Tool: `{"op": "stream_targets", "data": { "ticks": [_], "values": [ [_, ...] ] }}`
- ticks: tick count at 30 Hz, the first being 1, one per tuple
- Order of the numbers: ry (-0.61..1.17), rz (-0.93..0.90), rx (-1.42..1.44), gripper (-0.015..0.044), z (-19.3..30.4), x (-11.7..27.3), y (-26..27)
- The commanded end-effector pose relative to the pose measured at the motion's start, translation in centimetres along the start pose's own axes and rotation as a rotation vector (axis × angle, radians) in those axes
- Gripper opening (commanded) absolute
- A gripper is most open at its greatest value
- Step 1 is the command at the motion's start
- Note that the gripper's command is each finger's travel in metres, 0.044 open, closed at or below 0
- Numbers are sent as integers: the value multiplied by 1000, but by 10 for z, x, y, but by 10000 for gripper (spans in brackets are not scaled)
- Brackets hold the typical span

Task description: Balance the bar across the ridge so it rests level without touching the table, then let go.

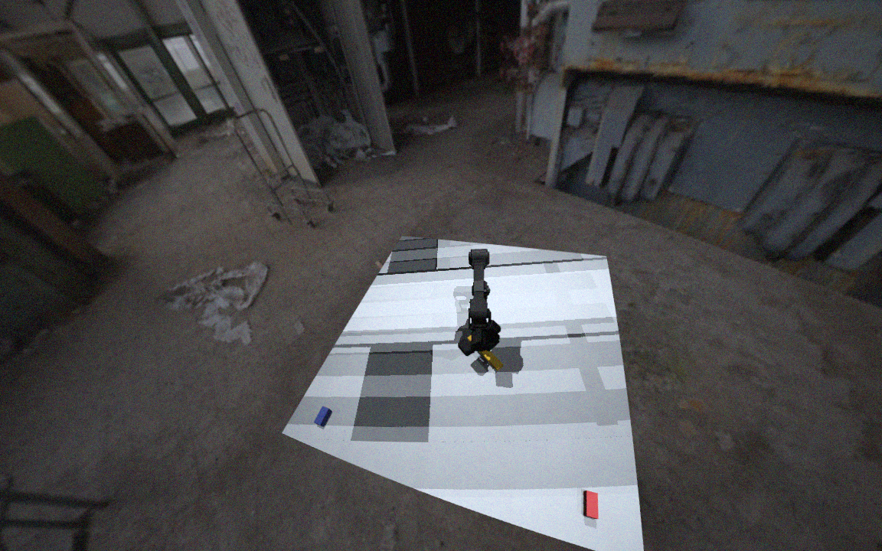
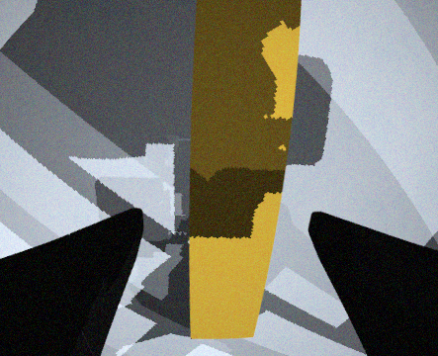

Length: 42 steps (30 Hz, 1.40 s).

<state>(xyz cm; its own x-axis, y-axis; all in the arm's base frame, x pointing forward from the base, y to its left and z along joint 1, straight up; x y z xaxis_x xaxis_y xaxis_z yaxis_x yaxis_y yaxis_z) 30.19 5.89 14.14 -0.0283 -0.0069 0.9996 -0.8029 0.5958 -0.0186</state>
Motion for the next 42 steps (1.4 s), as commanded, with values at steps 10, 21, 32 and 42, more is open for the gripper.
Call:
{"op": "stream_targets", "data": {
  "ticks": [10, 21, 32, 42],
  "values": [
    [0, 1, 0, 440, -3, 69, -3],
    [0, 0, 0, 440, 0, 100, 0],
    [0, 0, 0, 440, 0, 100, 0],
    [0, 0, 0, 440, 0, 100, 0]
  ]
}}
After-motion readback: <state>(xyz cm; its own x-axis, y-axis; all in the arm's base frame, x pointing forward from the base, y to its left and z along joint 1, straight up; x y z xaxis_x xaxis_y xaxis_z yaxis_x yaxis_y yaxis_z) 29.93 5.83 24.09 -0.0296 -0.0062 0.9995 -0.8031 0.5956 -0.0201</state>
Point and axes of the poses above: the point midway between the two fingers, 35 mm back from their tips, its own x axis back along the fingers, its own y axis across the jaws, z = x × y, the point moved 4 cm from there along x, back along the fingers, and after that the axes turned 1 degree about x, right-handed, at the moved point
